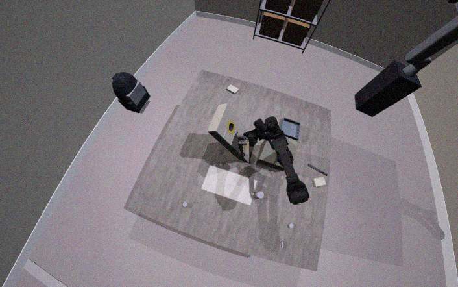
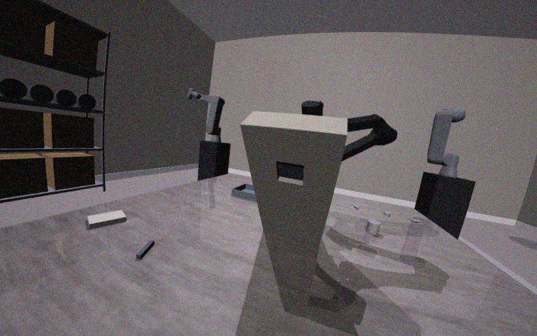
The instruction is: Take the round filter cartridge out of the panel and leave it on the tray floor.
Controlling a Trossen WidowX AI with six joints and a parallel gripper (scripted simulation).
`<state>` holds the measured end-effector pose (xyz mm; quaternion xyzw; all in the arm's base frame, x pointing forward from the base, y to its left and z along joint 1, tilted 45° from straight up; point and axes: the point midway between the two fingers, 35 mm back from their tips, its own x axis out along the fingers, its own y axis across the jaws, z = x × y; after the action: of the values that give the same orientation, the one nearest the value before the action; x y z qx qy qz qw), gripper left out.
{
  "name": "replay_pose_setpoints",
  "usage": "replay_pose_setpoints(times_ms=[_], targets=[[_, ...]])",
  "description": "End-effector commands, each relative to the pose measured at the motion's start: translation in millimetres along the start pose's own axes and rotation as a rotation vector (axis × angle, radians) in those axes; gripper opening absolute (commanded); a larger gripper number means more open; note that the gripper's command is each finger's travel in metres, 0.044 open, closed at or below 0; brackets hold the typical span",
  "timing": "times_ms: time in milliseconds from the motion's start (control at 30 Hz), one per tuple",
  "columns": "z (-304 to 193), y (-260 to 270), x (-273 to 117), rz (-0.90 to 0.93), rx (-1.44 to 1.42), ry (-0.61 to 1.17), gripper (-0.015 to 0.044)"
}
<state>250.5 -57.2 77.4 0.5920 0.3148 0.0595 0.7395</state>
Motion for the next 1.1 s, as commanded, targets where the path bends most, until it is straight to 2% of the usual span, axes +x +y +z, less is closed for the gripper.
replay_pose_setpoints(times_ms=[0,267,400,800,933,1067], targets=[[-5.6,-2.9,0.2,0.001,-0.001,-0.002,0.0089],[53.0,36.3,-7.9,0.001,-0.002,-0.003,0.0089],[58.6,40.4,-9.0,0.001,-0.002,-0.003,0.0089],[106.9,73.5,-54.2,0.001,-0.016,-0.011,0.0404],[83.3,51.8,-37.4,-0.063,-0.168,0.081,0.0305],[38.8,19.8,-18.2,-0.125,-0.424,0.275,0.0305]])
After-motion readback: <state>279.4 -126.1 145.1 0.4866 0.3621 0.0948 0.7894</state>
